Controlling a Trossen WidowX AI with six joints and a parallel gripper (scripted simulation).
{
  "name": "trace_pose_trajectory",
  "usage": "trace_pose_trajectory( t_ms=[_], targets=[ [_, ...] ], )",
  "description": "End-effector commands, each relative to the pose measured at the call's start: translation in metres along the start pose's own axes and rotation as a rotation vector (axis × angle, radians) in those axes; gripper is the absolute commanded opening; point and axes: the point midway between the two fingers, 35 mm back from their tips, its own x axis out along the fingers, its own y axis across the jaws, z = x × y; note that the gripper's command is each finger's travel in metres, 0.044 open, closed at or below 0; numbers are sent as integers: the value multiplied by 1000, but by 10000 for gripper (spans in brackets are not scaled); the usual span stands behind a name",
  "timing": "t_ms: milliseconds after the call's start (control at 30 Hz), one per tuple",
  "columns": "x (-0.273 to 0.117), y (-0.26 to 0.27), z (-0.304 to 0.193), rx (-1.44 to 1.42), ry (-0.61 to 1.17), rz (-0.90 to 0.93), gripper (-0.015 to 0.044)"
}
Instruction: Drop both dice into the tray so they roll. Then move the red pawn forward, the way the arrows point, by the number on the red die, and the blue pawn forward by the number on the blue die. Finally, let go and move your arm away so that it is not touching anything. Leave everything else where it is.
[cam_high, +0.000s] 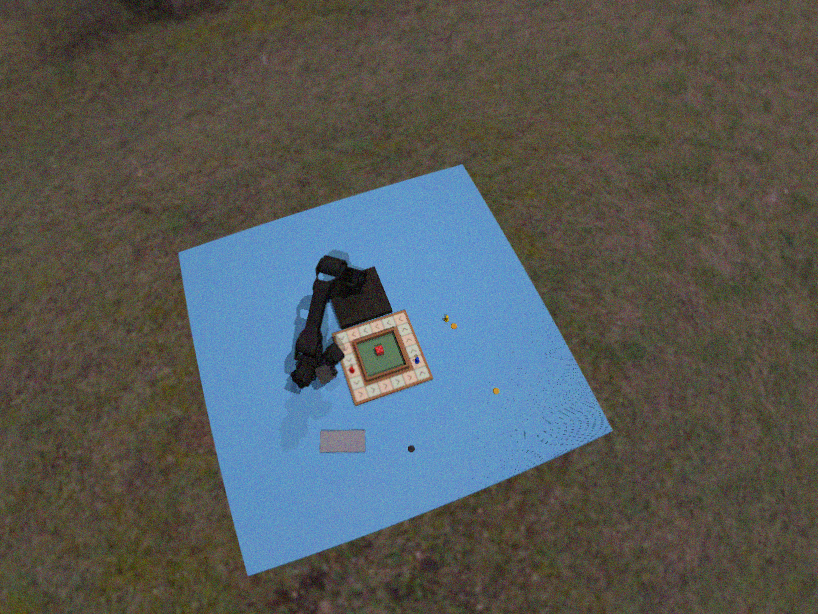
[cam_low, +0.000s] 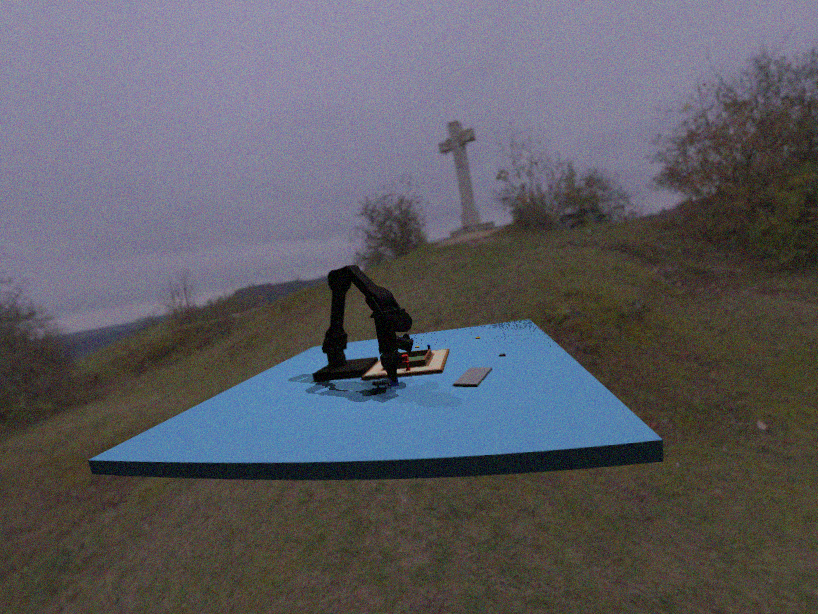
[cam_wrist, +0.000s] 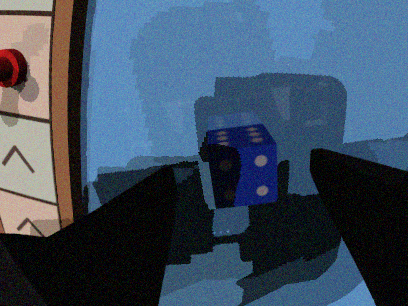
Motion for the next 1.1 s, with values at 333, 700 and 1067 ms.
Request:
trace_pose_trajectory(
  t_ms=[333, 700, 1067],
  targets=[
    [10, 0, -1, -4, 1, 0, 91],
    [-3, -2, 2, -4, 0, 0, 0],
    [-65, -4, 6, 0, -2, -2, 0]
  ],
)
